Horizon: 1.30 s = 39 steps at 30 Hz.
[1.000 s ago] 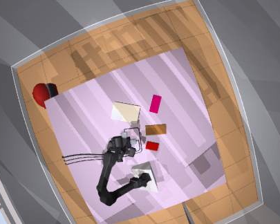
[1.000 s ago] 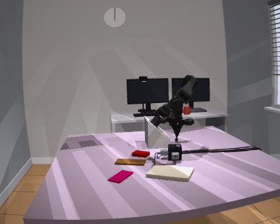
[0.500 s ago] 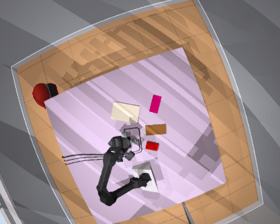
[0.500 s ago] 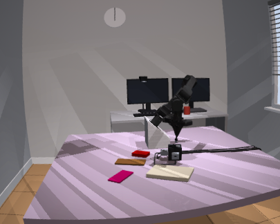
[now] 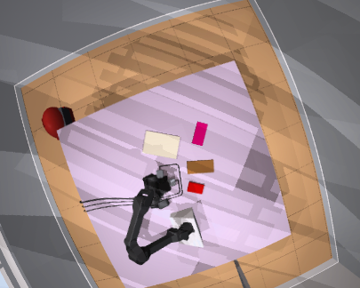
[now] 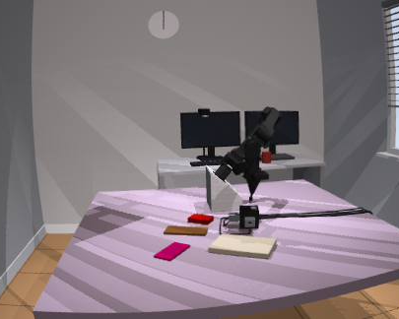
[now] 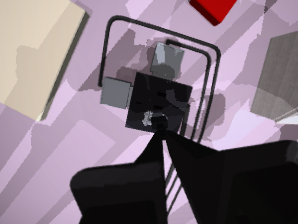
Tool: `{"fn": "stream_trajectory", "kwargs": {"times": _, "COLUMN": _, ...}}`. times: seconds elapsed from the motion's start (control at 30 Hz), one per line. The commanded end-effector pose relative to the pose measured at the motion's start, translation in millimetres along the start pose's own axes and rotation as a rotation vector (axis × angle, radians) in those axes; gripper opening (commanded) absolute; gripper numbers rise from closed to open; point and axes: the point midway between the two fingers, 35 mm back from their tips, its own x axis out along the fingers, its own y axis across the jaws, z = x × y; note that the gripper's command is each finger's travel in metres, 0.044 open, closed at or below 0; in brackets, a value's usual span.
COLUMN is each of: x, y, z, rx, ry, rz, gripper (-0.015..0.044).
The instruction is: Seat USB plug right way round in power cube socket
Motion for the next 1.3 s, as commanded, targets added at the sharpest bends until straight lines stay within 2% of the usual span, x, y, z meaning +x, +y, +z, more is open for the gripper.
{"fn": "stream_trajectory", "kwargs": {"times": 0.0, "x": 0.4, "y": -0.1, "z": 0.0, "rx": 0.100, "ry": 0.000, "rz": -0.001, "gripper": 0.0000}}
{"fn": "stream_trajectory", "kwargs": {"times": 0.33, "x": 0.4, "y": -0.1, "z": 0.0, "rx": 0.344, "ry": 0.000, "rz": -0.001, "gripper": 0.0000}}
{"fn": "stream_trajectory", "kwargs": {"times": 1.27, "x": 1.7, "y": 0.5, "z": -0.9, "rx": 0.344, "ry": 0.012, "rz": 0.003, "gripper": 0.0000}}
